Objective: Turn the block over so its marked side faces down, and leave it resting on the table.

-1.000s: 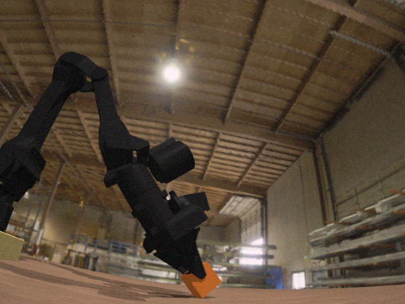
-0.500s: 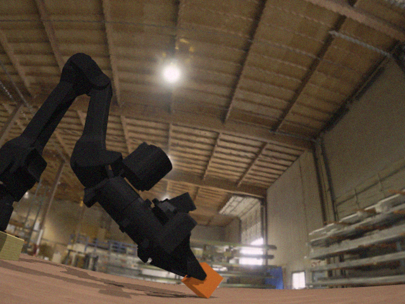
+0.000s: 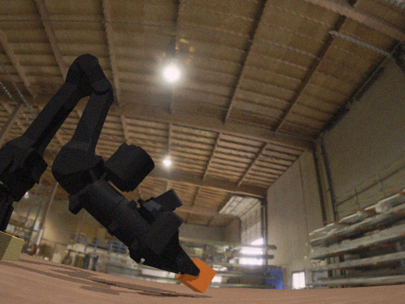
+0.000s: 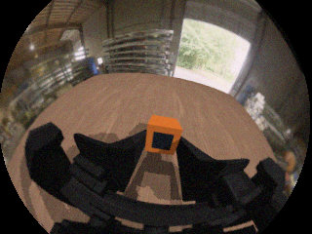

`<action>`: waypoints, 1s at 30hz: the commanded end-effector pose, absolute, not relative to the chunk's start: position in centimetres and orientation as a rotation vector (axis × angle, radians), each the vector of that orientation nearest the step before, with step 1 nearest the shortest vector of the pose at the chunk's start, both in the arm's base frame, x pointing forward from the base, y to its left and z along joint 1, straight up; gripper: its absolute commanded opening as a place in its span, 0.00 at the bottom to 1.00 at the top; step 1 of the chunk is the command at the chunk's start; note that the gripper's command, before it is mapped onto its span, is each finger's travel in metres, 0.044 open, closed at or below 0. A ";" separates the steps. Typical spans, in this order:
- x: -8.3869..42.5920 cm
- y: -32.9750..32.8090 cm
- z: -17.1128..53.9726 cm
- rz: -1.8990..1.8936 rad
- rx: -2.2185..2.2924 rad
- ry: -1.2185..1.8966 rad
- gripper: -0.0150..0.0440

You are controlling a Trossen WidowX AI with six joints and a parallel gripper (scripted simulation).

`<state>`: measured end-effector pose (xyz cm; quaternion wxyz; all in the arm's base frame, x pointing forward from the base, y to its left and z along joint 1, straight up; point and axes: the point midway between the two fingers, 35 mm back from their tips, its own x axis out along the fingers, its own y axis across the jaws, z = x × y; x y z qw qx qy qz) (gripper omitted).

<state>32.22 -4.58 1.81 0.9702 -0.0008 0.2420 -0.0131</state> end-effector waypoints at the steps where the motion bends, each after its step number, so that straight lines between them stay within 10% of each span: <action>1: 32.1 -4.5 1.7 -0.022 0.004 0.490 0.25; 9: 32.1 -4.5 1.7 -0.022 0.004 0.490 0.25; 25: 32.1 -4.5 1.7 -0.022 0.004 0.490 0.97; 30: 32.1 -4.5 1.7 -0.022 0.004 0.490 1.00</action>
